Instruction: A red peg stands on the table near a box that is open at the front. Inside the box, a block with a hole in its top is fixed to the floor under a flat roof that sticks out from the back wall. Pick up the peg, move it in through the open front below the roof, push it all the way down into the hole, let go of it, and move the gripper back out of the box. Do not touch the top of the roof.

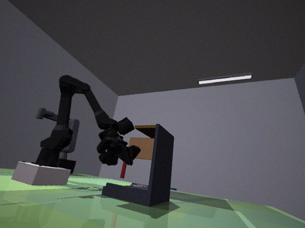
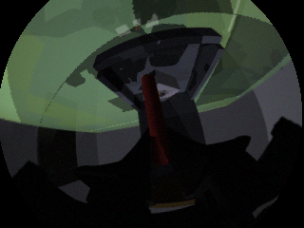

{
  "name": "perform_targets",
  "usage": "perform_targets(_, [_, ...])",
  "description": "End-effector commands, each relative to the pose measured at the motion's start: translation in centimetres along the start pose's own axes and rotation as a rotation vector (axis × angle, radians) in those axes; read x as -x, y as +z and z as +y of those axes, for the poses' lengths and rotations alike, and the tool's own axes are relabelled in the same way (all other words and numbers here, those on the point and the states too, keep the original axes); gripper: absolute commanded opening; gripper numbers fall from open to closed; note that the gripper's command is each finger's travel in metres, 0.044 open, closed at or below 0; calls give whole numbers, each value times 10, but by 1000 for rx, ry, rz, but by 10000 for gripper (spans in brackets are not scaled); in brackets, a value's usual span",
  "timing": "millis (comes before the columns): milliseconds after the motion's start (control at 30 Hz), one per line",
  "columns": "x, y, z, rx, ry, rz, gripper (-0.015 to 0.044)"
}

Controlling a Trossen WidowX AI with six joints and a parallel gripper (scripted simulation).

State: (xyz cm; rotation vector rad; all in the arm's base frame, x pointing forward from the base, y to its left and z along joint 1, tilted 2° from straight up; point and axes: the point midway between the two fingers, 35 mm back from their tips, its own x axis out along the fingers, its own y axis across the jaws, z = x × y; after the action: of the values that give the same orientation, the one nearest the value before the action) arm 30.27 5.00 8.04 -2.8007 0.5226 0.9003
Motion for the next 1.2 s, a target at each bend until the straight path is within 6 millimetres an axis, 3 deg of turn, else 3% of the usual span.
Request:
perform_targets(0, [-1, 1, -9, 5, -7, 3, 0])
perform_targets(600, [-28, -19, -18, 8, -11, 6, 0])
perform_targets(1167, [-35, -25, -19, 8, -11, 6, 0])
